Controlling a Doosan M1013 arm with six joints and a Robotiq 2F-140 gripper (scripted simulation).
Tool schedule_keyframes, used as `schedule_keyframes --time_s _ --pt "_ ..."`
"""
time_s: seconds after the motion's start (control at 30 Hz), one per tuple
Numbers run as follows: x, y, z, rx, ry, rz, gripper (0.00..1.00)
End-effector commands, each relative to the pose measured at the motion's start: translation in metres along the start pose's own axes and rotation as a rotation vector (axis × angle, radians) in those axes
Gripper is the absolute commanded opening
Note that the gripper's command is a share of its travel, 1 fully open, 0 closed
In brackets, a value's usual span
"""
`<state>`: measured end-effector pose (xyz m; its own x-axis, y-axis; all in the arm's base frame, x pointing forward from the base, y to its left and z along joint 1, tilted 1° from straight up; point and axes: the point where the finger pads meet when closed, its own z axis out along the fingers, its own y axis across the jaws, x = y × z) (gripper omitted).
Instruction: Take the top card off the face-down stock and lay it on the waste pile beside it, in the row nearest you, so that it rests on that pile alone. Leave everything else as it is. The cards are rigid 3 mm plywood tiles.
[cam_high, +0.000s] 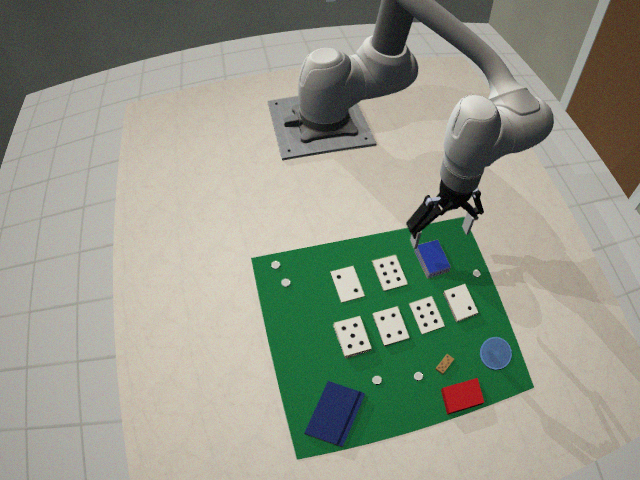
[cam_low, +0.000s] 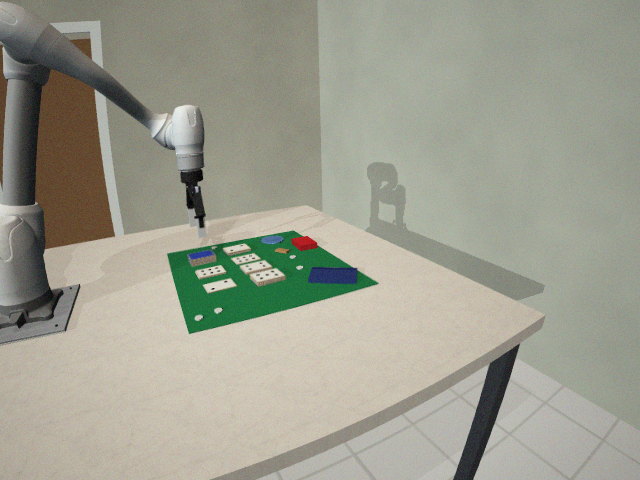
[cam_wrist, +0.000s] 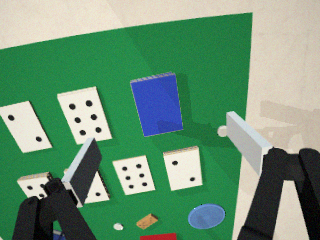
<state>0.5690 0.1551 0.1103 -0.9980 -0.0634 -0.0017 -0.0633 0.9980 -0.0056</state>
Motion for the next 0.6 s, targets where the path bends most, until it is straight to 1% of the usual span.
schedule_keyframes --time_s 0.0,0.23,0.3,0.43,0.57 --pt "0.0002 0.0002 -0.0002 0.0 -0.001 -0.001 1.0" --pt "0.0002 0.0002 -0.0002 0.0 -0.001 -0.05 1.0" --pt "0.0002 0.0002 -0.0002 0.0 -0.001 -0.1 1.0" --pt "0.0002 0.0002 -0.0002 0.0 -0.001 -0.268 1.0" --pt "0.0002 0.0002 -0.0002 0.001 -0.001 -0.526 1.0"
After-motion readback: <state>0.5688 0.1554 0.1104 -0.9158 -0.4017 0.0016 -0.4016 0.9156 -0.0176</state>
